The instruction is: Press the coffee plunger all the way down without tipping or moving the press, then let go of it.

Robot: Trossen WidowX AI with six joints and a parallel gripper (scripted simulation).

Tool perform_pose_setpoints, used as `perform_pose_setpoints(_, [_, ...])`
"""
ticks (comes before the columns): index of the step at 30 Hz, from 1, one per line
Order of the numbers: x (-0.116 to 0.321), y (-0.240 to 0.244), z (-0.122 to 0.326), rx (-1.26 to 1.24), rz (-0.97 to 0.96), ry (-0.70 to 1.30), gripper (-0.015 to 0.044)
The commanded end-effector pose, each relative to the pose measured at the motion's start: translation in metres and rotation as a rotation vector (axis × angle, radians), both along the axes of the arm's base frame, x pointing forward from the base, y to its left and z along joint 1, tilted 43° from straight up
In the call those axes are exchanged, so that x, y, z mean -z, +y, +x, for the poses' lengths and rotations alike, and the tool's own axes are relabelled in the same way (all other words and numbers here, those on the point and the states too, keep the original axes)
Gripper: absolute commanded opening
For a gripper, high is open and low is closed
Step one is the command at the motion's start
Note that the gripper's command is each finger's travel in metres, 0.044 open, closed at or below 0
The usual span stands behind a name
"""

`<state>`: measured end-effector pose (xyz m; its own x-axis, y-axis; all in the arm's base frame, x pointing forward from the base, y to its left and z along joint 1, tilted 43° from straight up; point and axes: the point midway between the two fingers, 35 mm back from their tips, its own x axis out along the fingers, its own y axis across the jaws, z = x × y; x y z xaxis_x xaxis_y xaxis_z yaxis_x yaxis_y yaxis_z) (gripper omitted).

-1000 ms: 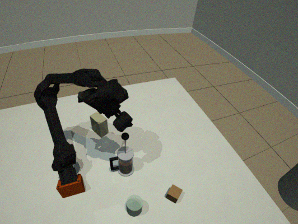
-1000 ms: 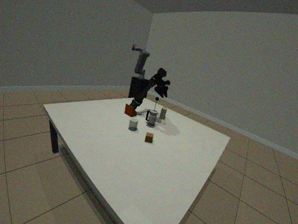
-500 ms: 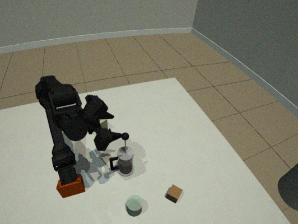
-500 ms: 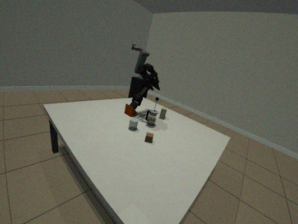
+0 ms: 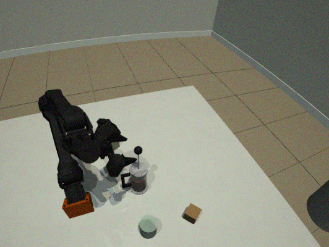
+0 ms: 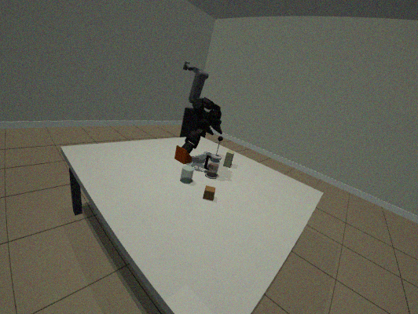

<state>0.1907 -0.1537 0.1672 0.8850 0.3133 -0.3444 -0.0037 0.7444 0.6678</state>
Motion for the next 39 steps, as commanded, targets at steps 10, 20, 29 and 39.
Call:
perform_pose_setpoints(10, [0.008, 0.007, 0.018, 0.001, -0.002, 0.002, 0.0440])
perform_pose_setpoints(20, [0.010, 0.012, 0.031, 0.001, 0.002, -0.009, 0.0440])
perform_pose_setpoints(29, [0.010, 0.013, 0.032, 0.001, 0.002, -0.010, 0.0256])
perform_pose_setpoints(39, [0.010, 0.013, 0.032, 0.001, 0.002, -0.010, 0.0116])
